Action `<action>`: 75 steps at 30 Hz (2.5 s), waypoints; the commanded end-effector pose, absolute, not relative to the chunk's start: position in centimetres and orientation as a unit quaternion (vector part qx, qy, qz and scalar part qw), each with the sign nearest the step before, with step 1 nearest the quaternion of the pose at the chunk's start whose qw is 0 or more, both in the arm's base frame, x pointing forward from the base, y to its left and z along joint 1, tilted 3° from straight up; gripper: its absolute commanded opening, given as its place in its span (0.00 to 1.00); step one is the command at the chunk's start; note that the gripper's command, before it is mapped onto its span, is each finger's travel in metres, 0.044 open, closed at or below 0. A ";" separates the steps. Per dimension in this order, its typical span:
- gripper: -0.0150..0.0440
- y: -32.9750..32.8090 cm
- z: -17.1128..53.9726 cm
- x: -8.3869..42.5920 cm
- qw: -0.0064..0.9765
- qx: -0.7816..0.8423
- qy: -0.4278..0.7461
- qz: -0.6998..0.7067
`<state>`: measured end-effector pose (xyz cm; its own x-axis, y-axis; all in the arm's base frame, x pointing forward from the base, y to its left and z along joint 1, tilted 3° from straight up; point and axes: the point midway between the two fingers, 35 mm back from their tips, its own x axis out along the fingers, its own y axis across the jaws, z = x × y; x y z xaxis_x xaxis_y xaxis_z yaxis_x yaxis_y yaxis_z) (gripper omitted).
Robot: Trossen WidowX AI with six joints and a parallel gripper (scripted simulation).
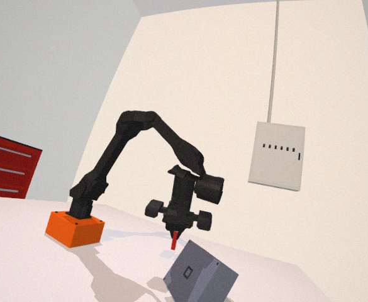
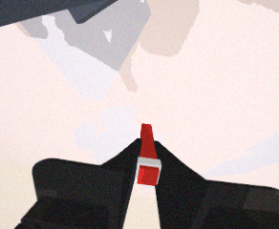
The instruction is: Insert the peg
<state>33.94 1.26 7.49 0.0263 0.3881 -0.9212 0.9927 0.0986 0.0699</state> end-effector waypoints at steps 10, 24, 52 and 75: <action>0.25 -0.2 7.4 34.1 0.400 0.607 0.591 -0.349; 0.25 -1.9 7.4 34.2 0.371 0.641 0.577 -0.346; 0.25 -5.3 7.6 34.2 0.314 0.706 0.541 -0.332; 0.25 -8.3 7.8 33.9 0.269 0.756 0.506 -0.316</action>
